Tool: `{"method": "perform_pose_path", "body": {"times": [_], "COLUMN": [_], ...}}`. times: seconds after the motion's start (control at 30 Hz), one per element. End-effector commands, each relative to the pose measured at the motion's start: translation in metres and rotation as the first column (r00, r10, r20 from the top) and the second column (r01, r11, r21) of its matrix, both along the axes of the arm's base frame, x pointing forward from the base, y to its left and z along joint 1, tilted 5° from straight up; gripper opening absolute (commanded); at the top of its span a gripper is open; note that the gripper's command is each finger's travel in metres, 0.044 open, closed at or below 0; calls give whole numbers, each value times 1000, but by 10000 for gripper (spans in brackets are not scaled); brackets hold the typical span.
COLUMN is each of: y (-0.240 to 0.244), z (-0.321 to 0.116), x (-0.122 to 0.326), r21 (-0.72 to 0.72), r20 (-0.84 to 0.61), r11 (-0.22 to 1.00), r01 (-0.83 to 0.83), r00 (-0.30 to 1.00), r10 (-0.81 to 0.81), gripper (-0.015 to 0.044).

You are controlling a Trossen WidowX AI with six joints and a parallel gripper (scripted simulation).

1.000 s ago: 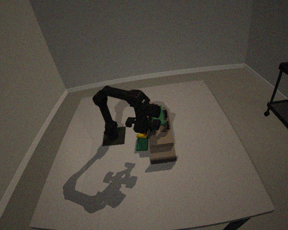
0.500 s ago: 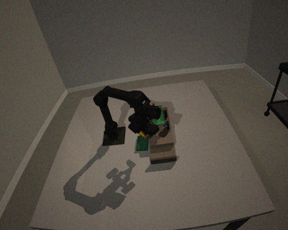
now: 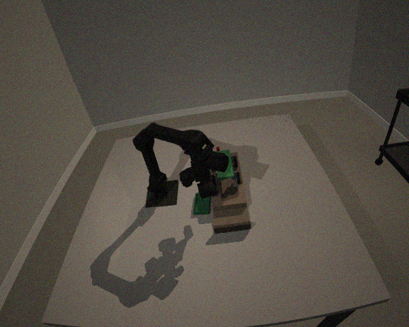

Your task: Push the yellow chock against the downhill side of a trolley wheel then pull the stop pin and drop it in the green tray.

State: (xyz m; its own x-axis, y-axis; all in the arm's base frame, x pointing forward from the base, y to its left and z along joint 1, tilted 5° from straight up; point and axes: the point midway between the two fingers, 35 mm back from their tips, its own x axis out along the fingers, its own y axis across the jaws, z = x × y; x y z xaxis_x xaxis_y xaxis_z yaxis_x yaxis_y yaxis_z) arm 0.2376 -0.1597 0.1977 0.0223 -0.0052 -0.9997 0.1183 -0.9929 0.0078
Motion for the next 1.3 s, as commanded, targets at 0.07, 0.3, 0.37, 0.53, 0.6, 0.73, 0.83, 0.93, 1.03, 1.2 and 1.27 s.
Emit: {"method": "perform_pose_path", "body": {"times": [0.07,0.3,0.37,0.53,0.6,0.73,0.83,0.93,1.03,1.2,1.27], "y": [-1,-3,-4,-6,-6,-6,-6,-7,-7,-7,-7], "z": [1,0,-2,-3,-3,-6,-14,-22,-29,-42,-47], "x": [0,9,15,26,29,29,29,30,30,31,31], "r21": [12,16,18,18,18,18,18,18,18,18,18], "r20": [6,9,10,11,12,11,11,11,12,12,11], "r11": [993,985,981,980,980,980,980,980,980,980,980], "r01": [121,169,194,197,197,197,197,197,197,197,197], "r00": [993,985,981,980,980,980,980,980,980,980,980], "r10": [-121,-170,-194,-197,-197,-197,-197,-197,-197,-197,-197], "gripper": [0,0,0,0,0,0,0,0,0,0,0]}}
